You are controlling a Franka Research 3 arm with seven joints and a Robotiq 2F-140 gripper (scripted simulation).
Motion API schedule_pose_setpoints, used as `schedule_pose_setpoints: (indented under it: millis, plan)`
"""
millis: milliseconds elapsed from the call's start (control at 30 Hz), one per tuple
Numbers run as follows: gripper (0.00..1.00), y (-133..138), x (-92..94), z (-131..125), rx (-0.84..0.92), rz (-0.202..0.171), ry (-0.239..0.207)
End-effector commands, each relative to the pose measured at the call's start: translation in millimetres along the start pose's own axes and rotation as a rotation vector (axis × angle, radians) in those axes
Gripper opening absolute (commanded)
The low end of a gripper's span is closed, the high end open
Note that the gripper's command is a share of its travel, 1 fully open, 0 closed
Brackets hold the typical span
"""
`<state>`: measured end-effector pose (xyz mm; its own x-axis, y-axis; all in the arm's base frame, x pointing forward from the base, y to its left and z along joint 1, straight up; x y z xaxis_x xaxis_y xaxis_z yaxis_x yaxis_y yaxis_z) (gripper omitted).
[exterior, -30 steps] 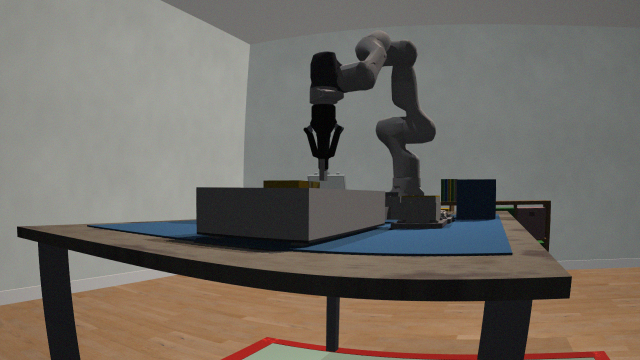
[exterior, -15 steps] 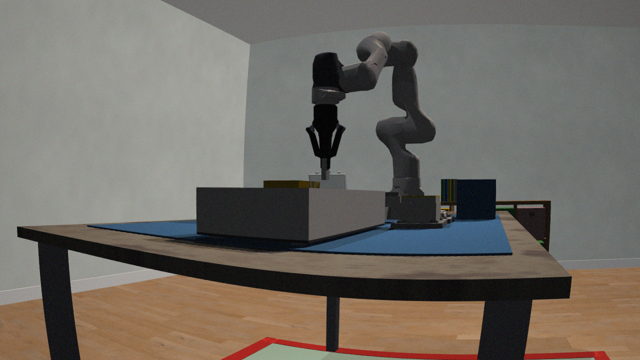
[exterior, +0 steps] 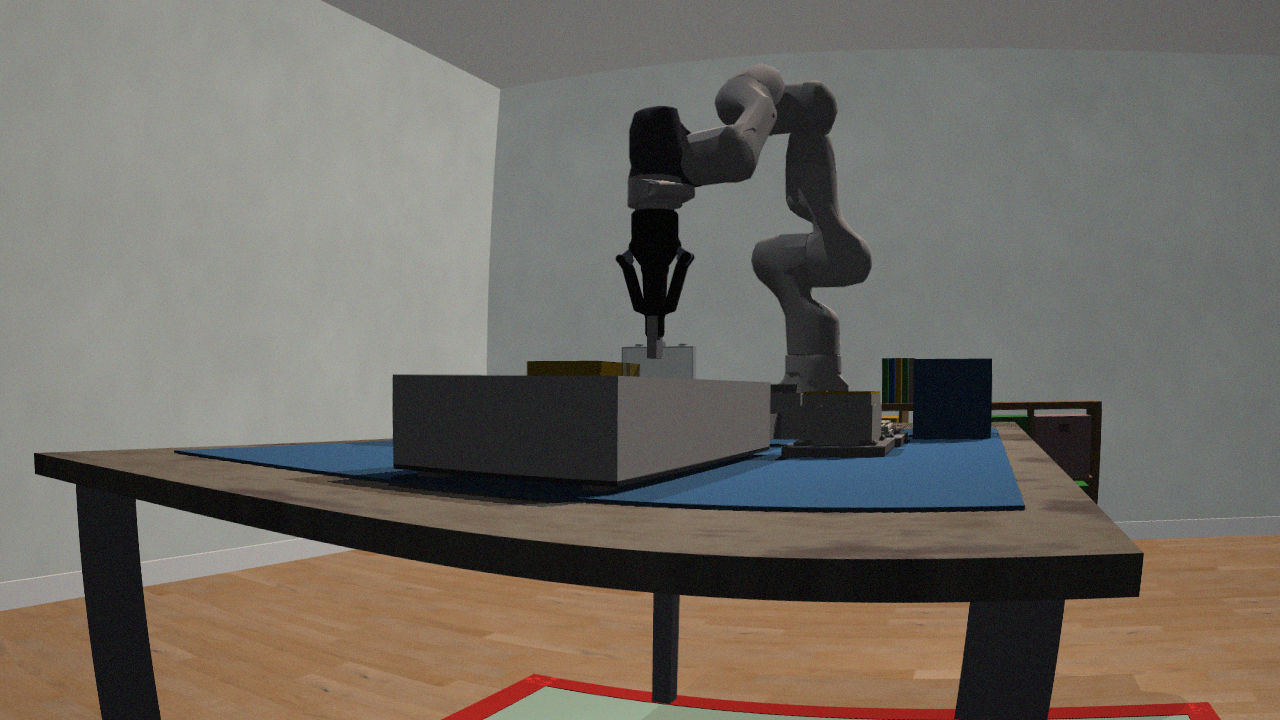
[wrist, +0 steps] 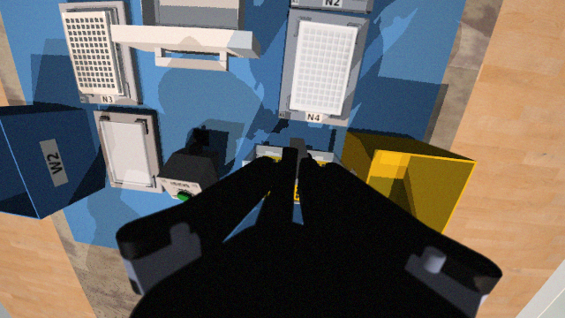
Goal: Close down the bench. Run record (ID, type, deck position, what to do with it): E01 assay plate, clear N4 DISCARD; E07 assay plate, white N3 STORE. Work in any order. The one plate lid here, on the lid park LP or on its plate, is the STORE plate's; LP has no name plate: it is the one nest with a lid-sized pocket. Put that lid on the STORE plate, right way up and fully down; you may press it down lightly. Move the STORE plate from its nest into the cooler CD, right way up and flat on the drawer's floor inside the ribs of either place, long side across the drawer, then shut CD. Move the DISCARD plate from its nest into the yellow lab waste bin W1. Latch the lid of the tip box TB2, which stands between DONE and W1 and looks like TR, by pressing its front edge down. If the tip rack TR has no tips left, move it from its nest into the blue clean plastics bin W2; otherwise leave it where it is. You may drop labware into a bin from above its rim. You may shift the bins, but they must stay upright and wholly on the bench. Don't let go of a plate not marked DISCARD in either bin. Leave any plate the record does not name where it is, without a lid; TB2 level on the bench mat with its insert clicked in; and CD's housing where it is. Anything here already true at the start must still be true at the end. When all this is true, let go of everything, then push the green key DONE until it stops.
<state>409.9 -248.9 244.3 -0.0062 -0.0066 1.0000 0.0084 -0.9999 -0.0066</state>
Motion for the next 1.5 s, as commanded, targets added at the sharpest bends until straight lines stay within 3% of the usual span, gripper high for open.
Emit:
schedule_pose_setpoints:
  millis: [0, 1467]
  plan:
    - [0.00, 1, 0.6, -4, -0.003, -0.003, 0.001]
    - [0.00, -8, 6.8, -50, -0.003, -0.003, 0.001]
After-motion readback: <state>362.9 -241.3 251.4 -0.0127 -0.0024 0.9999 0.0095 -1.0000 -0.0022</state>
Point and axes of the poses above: the point where the finger pads meet when closed, its own x axis back along the fingers, its own y axis across the jaws, z = x × y, the point moved 9 cm from there along x, back along the fingers, and after that the axes turned 11 degrees about x, right-handed, at the moved point
